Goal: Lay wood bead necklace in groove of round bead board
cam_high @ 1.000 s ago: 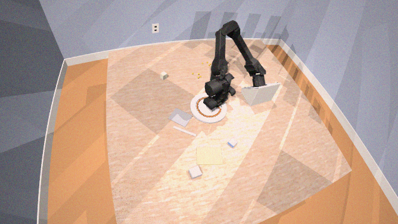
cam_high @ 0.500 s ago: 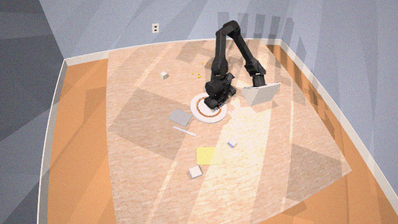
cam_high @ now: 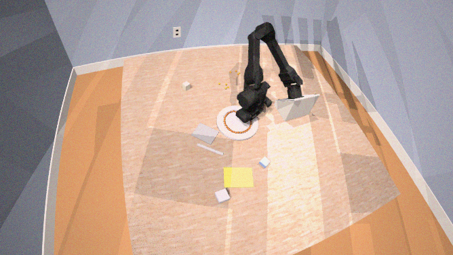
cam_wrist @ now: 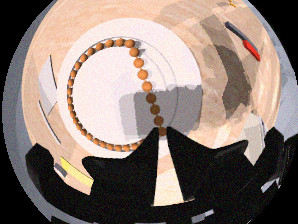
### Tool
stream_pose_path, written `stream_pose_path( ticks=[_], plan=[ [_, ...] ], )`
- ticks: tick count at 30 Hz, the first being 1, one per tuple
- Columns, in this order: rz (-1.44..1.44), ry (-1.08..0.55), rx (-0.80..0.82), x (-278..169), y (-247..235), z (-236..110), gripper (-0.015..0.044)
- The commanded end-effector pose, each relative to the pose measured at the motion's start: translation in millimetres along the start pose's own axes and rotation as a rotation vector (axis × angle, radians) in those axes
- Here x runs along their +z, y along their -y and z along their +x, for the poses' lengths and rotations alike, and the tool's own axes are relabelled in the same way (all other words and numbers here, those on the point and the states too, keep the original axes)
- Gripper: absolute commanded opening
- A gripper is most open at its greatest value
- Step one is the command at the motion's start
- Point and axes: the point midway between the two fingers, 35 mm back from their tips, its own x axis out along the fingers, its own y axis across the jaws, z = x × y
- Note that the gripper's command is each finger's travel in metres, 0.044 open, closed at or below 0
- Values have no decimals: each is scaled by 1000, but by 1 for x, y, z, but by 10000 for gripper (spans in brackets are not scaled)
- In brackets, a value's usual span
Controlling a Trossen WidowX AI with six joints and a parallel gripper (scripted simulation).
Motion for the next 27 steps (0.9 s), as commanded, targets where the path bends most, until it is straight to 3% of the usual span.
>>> stream_pose_path(
  ticks=[1,10,27],
  plan=[
    [6,-3,3,-1,2,1,0],
    [6,-2,3,-1,2,7,0],
    [7,-3,4,0,1,3,440]
  ],
)
